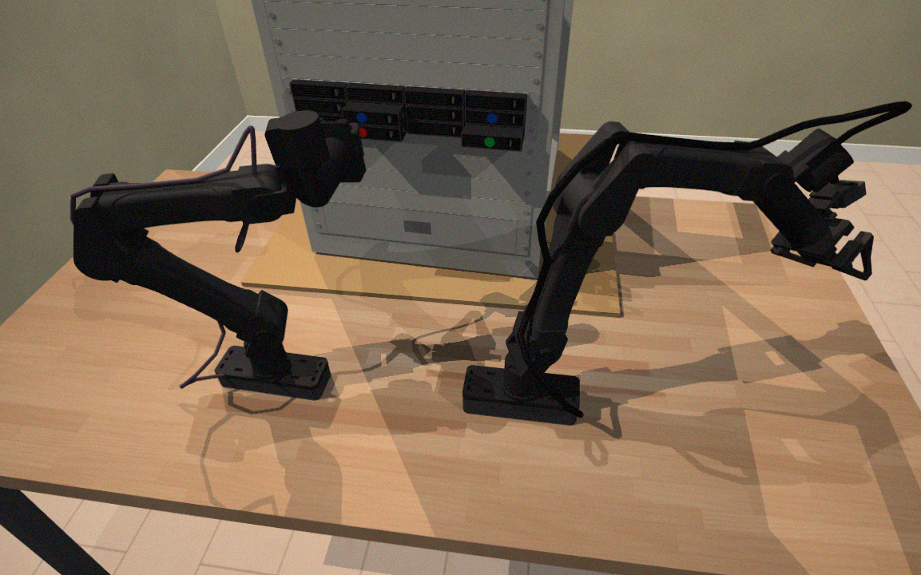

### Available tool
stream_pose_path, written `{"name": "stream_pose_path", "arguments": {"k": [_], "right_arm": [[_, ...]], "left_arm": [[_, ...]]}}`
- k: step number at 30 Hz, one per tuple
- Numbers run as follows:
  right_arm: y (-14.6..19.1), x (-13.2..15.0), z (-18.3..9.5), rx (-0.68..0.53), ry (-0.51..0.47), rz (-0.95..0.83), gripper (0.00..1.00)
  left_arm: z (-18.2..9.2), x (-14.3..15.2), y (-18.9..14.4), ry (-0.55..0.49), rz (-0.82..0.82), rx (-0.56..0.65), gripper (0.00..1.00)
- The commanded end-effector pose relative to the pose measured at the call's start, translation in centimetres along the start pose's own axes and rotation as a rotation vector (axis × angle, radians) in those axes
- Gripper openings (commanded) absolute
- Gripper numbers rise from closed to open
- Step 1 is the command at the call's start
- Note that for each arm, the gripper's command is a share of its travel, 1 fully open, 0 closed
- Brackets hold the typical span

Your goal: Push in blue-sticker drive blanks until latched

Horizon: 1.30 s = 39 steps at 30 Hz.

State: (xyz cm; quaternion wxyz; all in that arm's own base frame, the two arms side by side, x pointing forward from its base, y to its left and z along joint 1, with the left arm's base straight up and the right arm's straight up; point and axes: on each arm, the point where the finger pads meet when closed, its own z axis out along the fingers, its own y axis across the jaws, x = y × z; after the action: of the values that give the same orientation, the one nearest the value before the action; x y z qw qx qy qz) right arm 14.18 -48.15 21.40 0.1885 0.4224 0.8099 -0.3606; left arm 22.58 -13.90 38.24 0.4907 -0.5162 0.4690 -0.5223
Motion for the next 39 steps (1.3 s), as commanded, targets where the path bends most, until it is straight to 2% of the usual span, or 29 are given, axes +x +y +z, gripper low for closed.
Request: {"name": "stream_pose_path", "arguments": {"k": [1,2,9,18,30,39], "right_arm": [[-0.5,-0.7,-0.6,0.010,-0.023,0.008,1.00],[-0.5,-0.7,-0.6,0.010,-0.023,0.008,1.00],[-0.5,-0.7,-0.6,0.010,-0.023,0.008,1.00],[-0.5,-0.7,-0.6,0.010,-0.023,0.008,1.00],[-0.5,-0.7,-0.6,0.010,-0.023,0.008,1.00],[-0.5,-0.7,-0.6,0.010,-0.023,0.008,1.00]], "left_arm": [[0.0,0.0,1.0,0.036,0.070,-0.028,0.00],[-0.1,-0.4,-0.4,0.036,0.037,-0.017,0.00],[-0.1,-0.9,-0.4,0.036,0.037,-0.016,0.00],[0.9,-0.1,0.4,0.036,0.075,-0.028,0.00],[6.3,0.1,0.0,0.037,0.056,-0.011,0.00],[6.0,-0.5,-0.7,0.041,0.041,0.002,0.00]]}}
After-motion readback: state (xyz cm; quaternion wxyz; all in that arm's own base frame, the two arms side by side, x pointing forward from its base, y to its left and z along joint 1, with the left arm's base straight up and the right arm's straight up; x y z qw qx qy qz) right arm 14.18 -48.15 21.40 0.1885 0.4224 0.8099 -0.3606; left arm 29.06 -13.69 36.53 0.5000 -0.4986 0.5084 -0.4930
